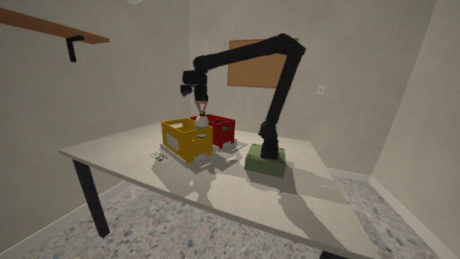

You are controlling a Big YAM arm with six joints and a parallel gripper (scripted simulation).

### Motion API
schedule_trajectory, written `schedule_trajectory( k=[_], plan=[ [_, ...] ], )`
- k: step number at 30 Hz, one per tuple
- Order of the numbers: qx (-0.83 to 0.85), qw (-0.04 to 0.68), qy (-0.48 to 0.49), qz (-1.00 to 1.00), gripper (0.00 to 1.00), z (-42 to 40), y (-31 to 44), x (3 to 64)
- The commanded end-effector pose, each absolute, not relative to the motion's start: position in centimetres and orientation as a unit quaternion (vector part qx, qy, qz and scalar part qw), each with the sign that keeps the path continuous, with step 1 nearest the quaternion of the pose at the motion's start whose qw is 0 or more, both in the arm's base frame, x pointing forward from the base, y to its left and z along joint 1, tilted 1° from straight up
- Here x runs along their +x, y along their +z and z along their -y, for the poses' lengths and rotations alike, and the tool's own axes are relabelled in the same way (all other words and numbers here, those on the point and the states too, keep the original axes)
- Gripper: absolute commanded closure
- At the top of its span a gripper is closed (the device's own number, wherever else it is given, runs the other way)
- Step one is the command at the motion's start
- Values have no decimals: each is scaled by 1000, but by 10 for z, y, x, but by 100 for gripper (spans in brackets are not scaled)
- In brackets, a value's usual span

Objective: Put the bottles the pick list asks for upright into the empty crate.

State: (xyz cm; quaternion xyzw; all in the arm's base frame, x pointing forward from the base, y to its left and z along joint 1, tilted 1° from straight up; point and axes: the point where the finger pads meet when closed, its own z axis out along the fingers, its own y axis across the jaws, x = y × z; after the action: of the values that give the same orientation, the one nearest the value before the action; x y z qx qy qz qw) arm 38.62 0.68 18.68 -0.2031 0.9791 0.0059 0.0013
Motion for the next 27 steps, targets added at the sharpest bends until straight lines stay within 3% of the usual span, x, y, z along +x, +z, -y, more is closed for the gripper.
schedule_trajectory(
  k=[1,27],
  plan=[
    [-200,29,1,-979,100,-10,201,394],
    [-200,41,-2,-979,100,-10,190,403]
  ],
)
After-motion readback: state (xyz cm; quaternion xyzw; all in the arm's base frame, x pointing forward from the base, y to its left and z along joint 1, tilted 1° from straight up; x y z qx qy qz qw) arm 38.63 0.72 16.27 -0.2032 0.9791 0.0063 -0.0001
